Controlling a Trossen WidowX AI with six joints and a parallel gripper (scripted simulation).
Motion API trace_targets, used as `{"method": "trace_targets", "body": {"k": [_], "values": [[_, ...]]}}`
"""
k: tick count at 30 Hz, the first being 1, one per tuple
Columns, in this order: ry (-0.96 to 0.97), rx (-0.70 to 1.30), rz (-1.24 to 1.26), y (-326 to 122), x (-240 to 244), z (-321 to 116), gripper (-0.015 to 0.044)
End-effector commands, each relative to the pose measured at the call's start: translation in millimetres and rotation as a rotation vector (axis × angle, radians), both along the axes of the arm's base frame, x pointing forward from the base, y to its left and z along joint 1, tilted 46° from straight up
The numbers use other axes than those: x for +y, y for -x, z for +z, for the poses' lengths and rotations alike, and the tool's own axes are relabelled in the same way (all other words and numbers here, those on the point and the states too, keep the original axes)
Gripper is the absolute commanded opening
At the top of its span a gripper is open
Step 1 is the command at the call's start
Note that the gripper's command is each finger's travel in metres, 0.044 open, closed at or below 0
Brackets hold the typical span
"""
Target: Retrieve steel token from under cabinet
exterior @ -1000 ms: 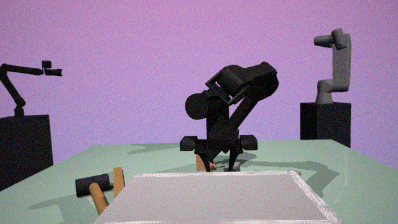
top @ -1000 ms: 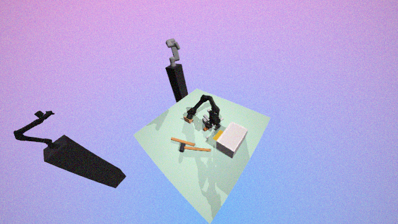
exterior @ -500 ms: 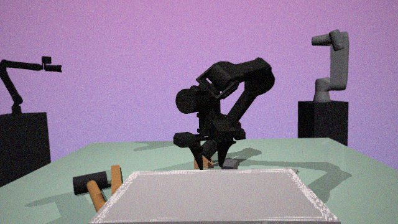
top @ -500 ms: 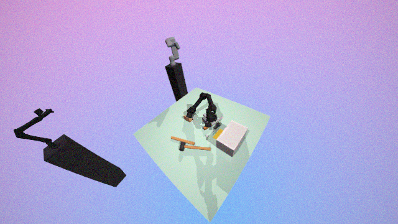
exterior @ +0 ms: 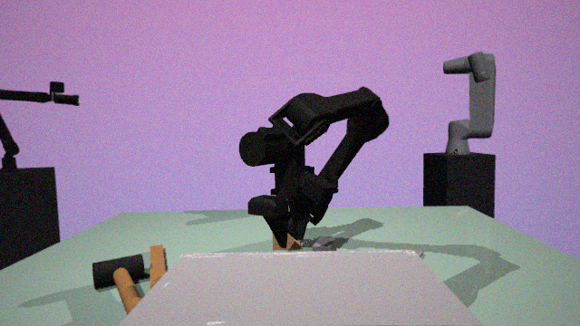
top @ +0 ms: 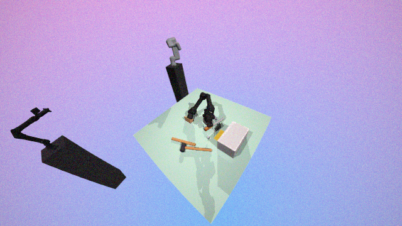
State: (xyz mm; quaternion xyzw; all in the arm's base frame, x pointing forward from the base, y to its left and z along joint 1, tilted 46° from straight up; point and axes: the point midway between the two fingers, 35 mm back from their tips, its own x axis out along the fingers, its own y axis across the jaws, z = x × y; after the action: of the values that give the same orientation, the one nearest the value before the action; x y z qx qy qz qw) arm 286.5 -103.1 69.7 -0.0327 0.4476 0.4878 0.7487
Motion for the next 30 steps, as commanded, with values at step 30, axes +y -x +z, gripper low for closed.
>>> {"method": "trace_targets", "body": {"k": [30], "values": [[0.042, -0.220, 0.218, 13, 30, -34, 0.0270]]}}
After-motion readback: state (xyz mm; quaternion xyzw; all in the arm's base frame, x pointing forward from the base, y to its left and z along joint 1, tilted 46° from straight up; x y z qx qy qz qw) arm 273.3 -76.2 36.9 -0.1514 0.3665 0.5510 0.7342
